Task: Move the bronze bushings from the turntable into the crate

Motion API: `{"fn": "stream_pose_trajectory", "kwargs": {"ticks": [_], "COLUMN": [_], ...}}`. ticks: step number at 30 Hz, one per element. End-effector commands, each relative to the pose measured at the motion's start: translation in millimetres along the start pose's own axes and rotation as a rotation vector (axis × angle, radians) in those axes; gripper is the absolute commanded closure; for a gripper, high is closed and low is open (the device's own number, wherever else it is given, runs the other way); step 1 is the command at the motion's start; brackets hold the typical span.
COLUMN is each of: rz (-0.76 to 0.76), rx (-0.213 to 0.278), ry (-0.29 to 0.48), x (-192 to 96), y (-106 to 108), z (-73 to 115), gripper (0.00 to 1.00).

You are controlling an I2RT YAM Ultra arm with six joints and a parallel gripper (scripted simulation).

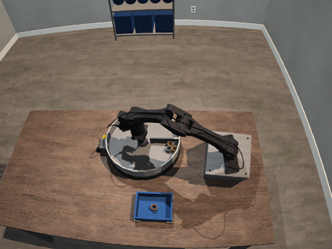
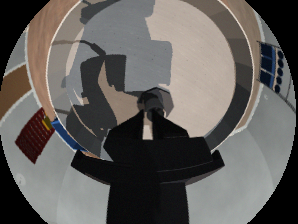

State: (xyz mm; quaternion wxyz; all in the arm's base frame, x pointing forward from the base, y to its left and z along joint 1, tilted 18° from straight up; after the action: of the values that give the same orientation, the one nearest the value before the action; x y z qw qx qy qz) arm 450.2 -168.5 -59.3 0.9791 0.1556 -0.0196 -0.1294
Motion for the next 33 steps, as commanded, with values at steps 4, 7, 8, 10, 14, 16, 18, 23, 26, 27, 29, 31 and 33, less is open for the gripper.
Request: {"fn": "stream_pose_trajectory", "kwargs": {"ticks": [4,7,8,10,14,16,18,23,26,27,29,31,33], "rz": [-0.009,-0.009,-0.009,-0.009,-0.009,-0.009,-0.009,-0.005,0.005,0.005,0.005,0.005,0.005], "rx": [0.003,0.003,0.003,0.003,0.003,0.003,0.003,0.0,-0.006,-0.007,-0.008,-0.008,-0.009], "ry": [-0.007,-0.007,-0.007,-0.007,-0.007,-0.007,-0.007,-0.025,-0.043,-0.043,-0.043,-0.043,-0.042], "x": [4.0,4.0,4.0,4.0,4.0,4.0,4.0,6.4,8.7,8.4,7.9,7.9,7.4], "y": [-1.0,-1.0,-1.0,-1.0,-1.0,-1.0,-1.0,-2.5,-1.9,-2.0,-2.1,-2.1,-2.2], "z": [2.5,2.5,2.5,2.5,2.5,2.5,2.5,15.1,34.7,39.4,49.4,49.4,58.4], "gripper": [0.86,0.86,0.86,0.86,0.86,0.86,0.86,0.86,0.86,0.86,0.86,0.86,0.86]}}
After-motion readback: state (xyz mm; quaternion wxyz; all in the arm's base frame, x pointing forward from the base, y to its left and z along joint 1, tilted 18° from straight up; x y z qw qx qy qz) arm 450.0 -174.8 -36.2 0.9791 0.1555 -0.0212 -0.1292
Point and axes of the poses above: the point where the finger pads meet when closed, its own z axis back along the fingers, its own y axis across the jaws, x = y × z, the point moved 3 cm from there along z, back along the fingers, and after that the axes turned 4 degrees about z, right-handed, at the moved point
